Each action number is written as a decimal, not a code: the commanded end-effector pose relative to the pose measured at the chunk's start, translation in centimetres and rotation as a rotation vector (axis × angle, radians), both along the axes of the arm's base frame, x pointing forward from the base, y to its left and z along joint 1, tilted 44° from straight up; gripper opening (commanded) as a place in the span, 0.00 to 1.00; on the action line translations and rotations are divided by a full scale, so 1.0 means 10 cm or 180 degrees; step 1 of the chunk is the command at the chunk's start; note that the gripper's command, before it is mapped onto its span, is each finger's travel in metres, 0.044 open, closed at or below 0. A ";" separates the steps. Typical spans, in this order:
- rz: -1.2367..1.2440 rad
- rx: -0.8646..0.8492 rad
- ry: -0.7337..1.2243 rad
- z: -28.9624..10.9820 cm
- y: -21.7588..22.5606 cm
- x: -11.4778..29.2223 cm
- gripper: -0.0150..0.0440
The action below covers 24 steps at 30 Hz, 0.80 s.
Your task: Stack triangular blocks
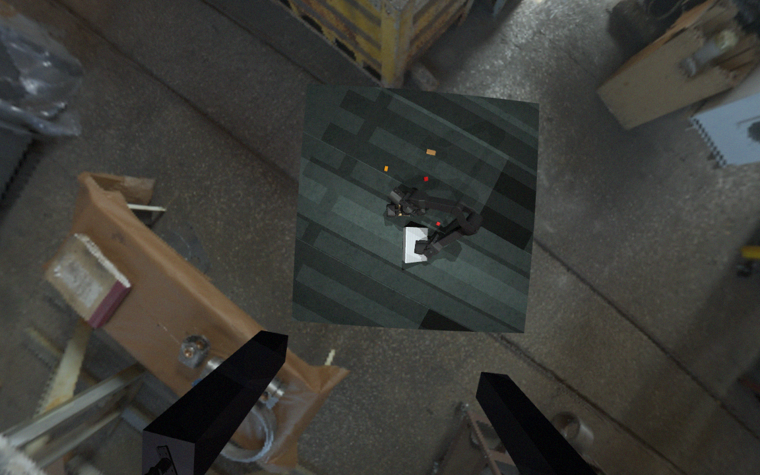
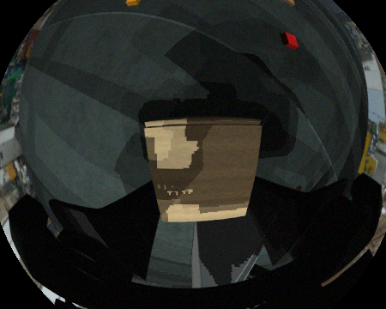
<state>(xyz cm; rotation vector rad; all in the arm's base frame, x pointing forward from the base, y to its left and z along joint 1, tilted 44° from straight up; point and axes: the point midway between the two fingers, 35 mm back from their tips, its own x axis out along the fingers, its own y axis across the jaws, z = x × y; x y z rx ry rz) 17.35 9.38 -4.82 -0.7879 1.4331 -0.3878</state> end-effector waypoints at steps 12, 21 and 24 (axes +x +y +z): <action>0.0025 -0.0011 0.0003 -0.01 -0.01 0.01 0.25; 0.0011 -0.0002 0.0005 -0.01 -0.01 0.01 0.25; 0.0028 -0.0009 0.0009 -0.01 -0.01 0.01 0.25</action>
